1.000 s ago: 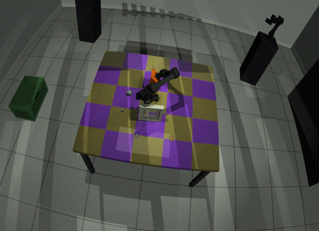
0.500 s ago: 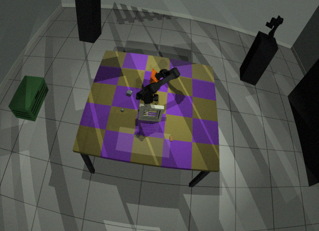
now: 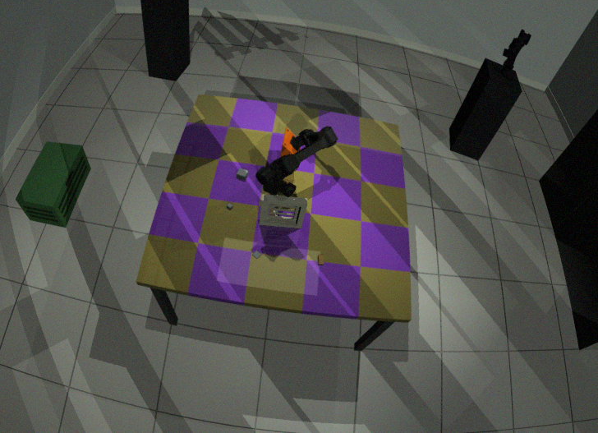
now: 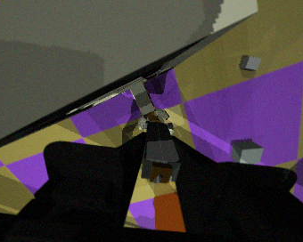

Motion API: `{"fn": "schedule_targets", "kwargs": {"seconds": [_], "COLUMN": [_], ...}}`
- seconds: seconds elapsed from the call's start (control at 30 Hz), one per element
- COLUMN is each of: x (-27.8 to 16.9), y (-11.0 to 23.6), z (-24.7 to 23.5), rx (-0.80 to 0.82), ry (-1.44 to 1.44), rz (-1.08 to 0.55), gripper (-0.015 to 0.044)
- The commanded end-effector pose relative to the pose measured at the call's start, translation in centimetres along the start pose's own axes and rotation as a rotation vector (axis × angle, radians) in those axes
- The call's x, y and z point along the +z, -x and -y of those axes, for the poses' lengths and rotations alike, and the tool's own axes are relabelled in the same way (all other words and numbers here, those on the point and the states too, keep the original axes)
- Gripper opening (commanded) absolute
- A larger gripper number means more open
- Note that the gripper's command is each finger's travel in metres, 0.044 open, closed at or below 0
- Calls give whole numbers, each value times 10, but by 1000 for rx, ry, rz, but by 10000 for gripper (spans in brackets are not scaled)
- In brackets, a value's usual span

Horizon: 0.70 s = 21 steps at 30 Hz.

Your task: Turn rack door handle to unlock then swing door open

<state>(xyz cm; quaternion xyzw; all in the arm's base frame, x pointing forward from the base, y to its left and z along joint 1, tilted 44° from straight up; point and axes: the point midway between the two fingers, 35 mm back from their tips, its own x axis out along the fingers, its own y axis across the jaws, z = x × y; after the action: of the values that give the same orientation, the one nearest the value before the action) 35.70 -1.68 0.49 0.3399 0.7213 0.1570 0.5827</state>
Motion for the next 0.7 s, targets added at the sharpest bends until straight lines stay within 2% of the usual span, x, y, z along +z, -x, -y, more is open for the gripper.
{"fn": "schedule_targets", "kwargs": {"seconds": [0.0, 0.67], "x": [-2, -2], "y": [-2, -2], "z": [0, 0], "rx": [1, -2], "ry": [-199, -1185], "rz": [-7, -7], "gripper": [21, 21]}}
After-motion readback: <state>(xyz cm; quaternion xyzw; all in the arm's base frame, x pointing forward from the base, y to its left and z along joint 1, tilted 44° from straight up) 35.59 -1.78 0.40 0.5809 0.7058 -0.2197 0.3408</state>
